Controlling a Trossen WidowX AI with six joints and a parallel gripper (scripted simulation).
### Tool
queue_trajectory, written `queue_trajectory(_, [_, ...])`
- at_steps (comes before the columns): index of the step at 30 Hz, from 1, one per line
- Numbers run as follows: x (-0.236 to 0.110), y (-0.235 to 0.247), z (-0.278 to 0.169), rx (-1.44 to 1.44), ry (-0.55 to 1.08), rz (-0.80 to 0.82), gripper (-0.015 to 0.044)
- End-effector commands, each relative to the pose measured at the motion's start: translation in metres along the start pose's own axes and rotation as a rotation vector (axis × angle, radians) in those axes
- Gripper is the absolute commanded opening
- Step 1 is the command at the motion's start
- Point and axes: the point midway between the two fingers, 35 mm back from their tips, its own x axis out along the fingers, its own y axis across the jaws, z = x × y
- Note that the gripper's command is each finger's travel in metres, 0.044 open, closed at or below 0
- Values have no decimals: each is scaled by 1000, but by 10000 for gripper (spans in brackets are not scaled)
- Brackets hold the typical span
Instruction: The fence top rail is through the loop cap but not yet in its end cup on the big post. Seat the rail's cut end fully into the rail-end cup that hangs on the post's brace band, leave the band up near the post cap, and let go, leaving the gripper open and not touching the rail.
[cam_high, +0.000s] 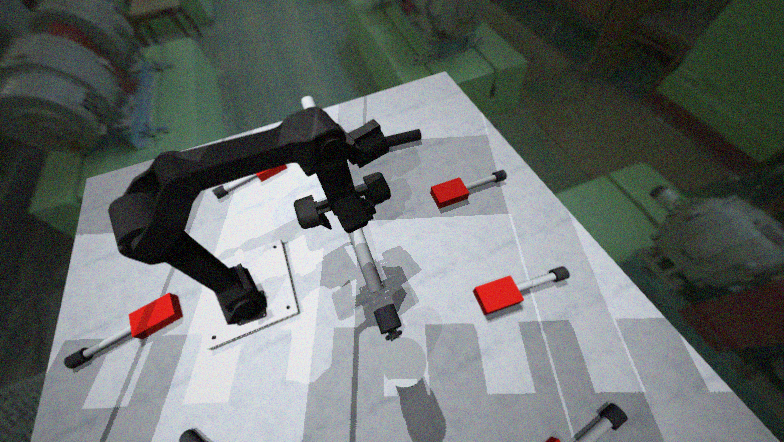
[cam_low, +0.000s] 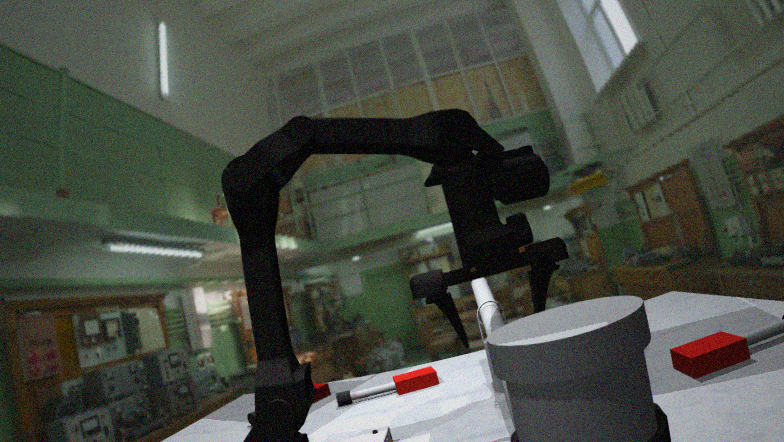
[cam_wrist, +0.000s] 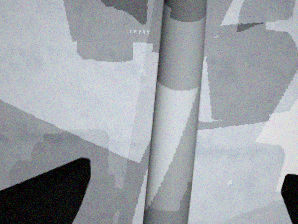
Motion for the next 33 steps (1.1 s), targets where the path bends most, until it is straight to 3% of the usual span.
queue_trajectory(1, [8, 2, -2, 15, 5, 3, 440])
queue_trajectory(5, [31, 2, -2, 15, 5, 3, 440])
queue_trajectory(33, [70, 3, -2, 15, 5, 3, 440])
